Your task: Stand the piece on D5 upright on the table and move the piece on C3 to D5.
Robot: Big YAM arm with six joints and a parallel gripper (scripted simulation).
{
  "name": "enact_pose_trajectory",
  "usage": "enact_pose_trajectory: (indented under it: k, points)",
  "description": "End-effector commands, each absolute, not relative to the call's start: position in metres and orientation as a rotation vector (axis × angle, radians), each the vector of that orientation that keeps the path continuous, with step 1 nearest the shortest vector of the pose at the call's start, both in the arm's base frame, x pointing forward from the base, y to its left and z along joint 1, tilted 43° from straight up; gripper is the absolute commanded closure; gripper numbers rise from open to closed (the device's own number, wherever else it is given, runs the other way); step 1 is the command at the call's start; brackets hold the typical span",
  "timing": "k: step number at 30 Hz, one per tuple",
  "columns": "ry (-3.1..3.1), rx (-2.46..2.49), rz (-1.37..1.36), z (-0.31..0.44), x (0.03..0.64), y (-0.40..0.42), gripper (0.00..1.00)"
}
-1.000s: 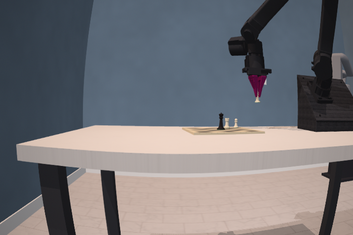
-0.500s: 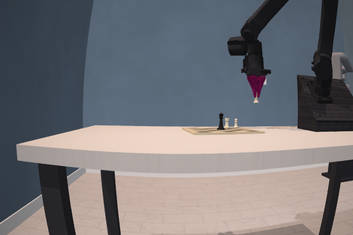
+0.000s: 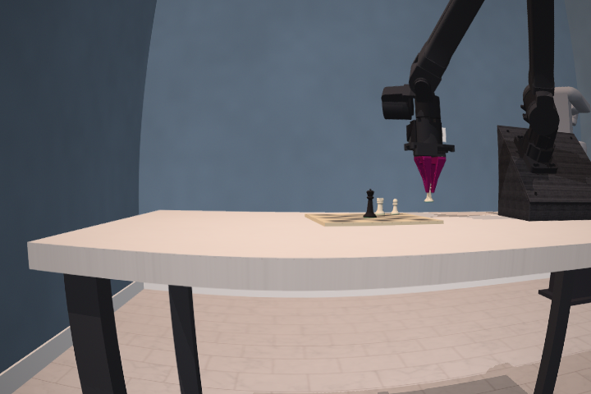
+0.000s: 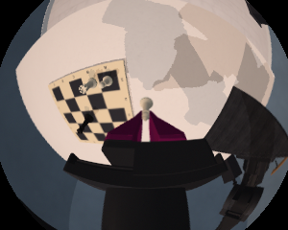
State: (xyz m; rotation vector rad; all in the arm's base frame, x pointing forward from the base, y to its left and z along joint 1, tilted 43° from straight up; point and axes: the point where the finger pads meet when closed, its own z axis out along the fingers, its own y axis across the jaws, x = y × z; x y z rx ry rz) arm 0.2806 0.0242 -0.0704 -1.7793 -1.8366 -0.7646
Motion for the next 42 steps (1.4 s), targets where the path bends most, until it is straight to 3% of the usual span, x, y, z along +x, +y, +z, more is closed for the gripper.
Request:
enact_pose_trajectory:
  k: [1,42]
  points:
    - [-1.809,-1.796,-0.751,-0.077,0.279,0.033,1.0]
    - [-1.81,-1.793,-0.747,-0.095,0.278,0.051,1.0]
